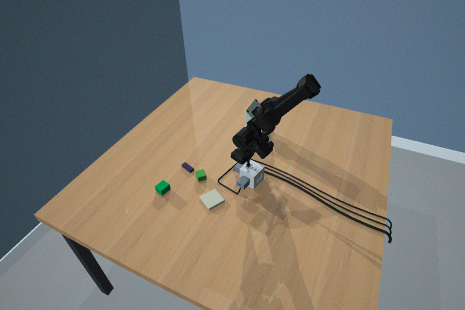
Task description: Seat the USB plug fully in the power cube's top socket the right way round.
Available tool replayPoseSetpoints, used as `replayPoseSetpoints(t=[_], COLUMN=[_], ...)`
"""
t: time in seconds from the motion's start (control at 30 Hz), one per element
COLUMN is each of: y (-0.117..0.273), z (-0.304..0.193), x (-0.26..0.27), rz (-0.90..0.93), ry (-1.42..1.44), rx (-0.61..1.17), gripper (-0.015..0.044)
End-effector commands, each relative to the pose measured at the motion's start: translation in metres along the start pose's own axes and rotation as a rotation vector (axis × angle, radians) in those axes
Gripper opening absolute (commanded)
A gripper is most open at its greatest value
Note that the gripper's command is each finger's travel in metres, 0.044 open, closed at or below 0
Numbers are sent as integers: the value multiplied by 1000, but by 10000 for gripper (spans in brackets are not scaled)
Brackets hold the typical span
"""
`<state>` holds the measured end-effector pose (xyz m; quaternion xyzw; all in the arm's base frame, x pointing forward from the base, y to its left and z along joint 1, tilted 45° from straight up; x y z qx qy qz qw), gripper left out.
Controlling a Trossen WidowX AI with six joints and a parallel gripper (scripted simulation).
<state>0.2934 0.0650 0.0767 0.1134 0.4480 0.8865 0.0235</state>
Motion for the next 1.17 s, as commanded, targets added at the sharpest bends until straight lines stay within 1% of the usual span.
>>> replayPoseSetpoints(t=[0.0,0.1,0.13,0.73,1.13], y=[-3,0,0,0,12], z=[1,0,0,0,-2], x=[1,0,0,0,0], rz=[5,0,0,-1,-1], ry=[2,0,0,0,0], rx=[-2,0,0,0,0], gripper=[0,79,95,95,95])
Point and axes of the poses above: the point midway between the two fingers, 35 mm back from their tips, its own y axis back along the fingers, its own x axis across the jaws, z = x × y, the point moved 2 cm from there along y, back along the fingers, and after that the axes turned 4 degrees about -y, right-handed, at the moved point
